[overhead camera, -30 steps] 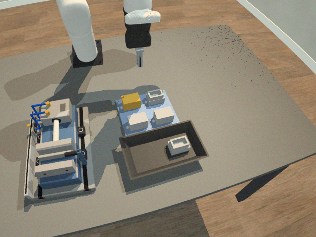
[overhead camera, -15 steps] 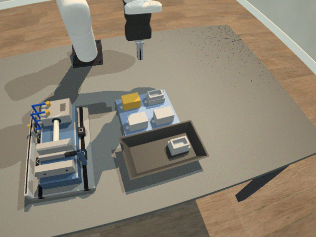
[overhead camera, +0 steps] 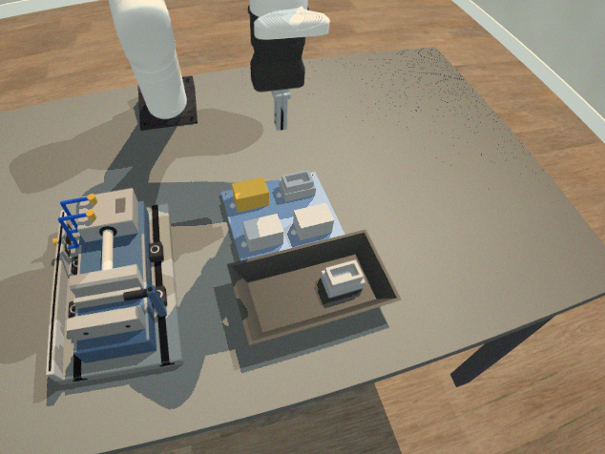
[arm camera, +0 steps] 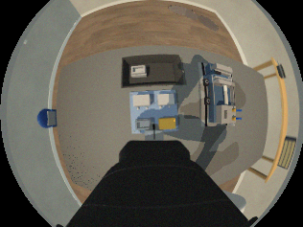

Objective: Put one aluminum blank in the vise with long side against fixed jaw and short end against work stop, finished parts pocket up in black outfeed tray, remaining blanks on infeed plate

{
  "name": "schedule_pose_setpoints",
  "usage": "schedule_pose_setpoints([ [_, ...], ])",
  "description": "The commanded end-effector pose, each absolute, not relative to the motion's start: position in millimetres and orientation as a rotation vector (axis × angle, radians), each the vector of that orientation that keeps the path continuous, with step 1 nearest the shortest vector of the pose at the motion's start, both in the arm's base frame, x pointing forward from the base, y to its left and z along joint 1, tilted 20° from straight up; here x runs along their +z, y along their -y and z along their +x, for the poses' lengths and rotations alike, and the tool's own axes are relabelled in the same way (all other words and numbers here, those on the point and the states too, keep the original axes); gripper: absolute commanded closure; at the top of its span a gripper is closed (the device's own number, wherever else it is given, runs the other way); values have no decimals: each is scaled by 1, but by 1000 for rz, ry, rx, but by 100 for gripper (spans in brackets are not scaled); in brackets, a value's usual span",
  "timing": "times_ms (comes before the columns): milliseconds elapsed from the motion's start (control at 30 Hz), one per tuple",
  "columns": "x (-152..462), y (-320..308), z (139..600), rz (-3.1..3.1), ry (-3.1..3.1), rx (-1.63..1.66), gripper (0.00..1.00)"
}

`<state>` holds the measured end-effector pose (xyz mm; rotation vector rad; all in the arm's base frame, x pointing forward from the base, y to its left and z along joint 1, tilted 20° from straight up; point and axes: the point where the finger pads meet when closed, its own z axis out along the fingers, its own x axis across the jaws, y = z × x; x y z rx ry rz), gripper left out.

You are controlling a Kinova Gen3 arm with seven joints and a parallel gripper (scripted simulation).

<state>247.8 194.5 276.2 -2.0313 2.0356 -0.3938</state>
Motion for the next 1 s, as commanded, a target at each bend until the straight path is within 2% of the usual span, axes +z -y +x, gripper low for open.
schedule_pose_setpoints([
  [0, 293, -191, 286, -2014, -2065, -397, 100],
  [267, 315, -195, 360, -2018, -2048, -378, 100],
  [967, 306, -195, 364, -2018, -2048, -378, 100],
])
